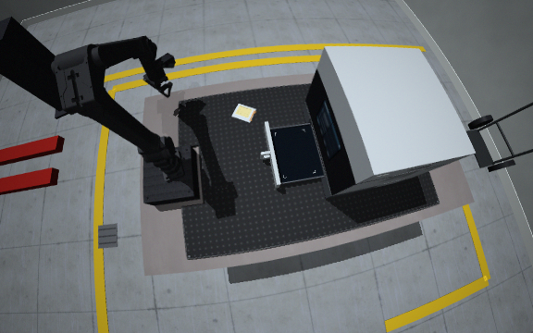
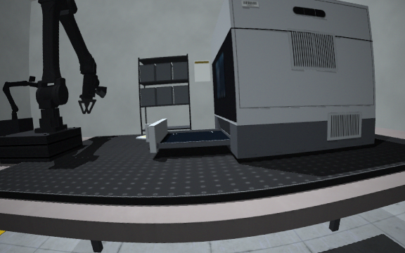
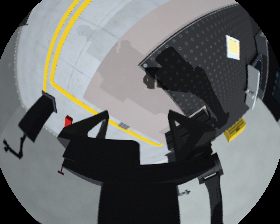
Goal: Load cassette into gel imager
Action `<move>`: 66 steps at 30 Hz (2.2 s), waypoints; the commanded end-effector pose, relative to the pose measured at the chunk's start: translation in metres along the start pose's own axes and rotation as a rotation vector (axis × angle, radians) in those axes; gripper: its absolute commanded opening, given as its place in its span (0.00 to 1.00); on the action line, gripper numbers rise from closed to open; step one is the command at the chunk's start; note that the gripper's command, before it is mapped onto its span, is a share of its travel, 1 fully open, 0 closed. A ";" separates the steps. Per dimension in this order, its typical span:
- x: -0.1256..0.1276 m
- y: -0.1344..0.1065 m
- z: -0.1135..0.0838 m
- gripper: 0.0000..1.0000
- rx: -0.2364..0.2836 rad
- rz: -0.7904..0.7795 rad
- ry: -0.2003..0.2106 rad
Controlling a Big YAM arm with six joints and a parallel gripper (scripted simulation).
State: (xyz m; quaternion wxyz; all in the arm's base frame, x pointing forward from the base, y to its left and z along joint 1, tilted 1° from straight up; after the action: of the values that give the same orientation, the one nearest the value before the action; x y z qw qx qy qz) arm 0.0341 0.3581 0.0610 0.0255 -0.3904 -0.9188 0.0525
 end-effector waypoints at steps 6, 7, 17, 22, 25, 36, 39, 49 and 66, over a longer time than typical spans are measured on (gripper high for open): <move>0.002 0.002 -0.003 1.00 -0.007 -0.001 0.006; 0.002 0.002 -0.003 1.00 -0.007 -0.001 0.006; 0.002 0.002 -0.003 1.00 -0.007 -0.001 0.006; 0.015 0.009 -0.051 1.00 -0.050 -0.005 0.040; 0.015 0.007 -0.067 1.00 -0.050 -0.005 0.040; -0.019 0.021 -0.061 1.00 -0.051 0.086 0.037; -0.030 0.031 -0.077 1.00 -0.073 0.077 0.051; -0.074 0.057 -0.081 1.00 -0.073 0.117 0.047; -0.150 0.072 -0.085 1.00 -0.108 0.234 0.057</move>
State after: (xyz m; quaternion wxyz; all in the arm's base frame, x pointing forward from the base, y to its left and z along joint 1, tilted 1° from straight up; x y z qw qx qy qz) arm 0.1827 0.3055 0.1216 0.0265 -0.5029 -0.8637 0.0187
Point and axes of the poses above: the point where the finger pads meet when closed, its own z axis out along the fingers, its own x axis across the jaws, y = z × x, the point moved 1 cm from there along -z, back along the fingers, and after that the axes turned 12 degrees about -z, right-handed, at the moved point
